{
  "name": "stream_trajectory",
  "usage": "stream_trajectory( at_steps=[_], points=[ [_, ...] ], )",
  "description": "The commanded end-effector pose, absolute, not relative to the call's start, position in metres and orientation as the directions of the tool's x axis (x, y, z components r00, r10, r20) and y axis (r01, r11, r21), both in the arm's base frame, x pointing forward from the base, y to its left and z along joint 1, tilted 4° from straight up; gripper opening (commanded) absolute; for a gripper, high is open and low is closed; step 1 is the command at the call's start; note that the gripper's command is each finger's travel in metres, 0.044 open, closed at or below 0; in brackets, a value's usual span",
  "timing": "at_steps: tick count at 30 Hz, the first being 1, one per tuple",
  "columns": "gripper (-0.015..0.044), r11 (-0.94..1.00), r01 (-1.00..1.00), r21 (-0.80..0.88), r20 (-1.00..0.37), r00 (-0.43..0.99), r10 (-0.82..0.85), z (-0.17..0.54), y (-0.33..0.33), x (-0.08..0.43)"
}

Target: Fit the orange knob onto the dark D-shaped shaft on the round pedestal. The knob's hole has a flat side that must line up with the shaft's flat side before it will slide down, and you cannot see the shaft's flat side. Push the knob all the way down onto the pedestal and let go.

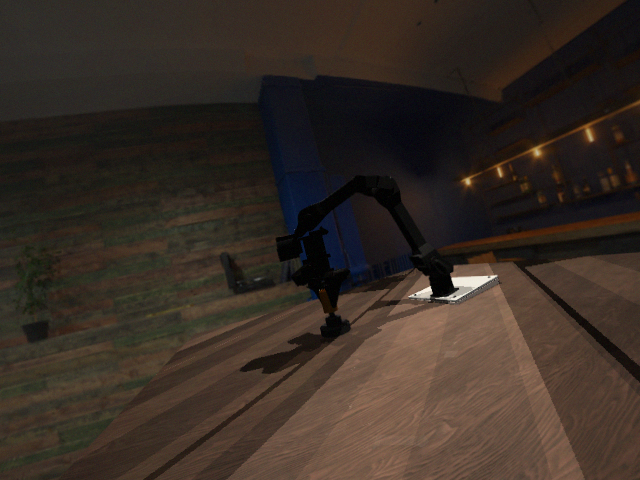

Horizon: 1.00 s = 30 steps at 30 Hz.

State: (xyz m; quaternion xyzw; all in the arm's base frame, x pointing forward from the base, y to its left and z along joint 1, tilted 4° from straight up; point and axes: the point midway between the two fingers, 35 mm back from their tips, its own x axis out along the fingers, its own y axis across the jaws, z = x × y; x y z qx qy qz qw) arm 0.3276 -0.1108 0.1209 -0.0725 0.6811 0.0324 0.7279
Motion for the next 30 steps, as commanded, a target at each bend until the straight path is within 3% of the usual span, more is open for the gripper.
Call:
stream_trajectory(
  at_steps=[1, 7, 30],
  points=[
    [0.0, 0.983, -0.174, -0.061, -0.996, 0.075, -0.049, 0.1246, -0.1094, 0.3248],
    [0.0, 0.934, -0.351, -0.072, -0.996, 0.075, -0.049, 0.1261, -0.1093, 0.3242],
    [0.0, 0.934, -0.351, -0.073, -0.996, 0.076, -0.049, 0.1224, -0.111, 0.3314]
  ],
)
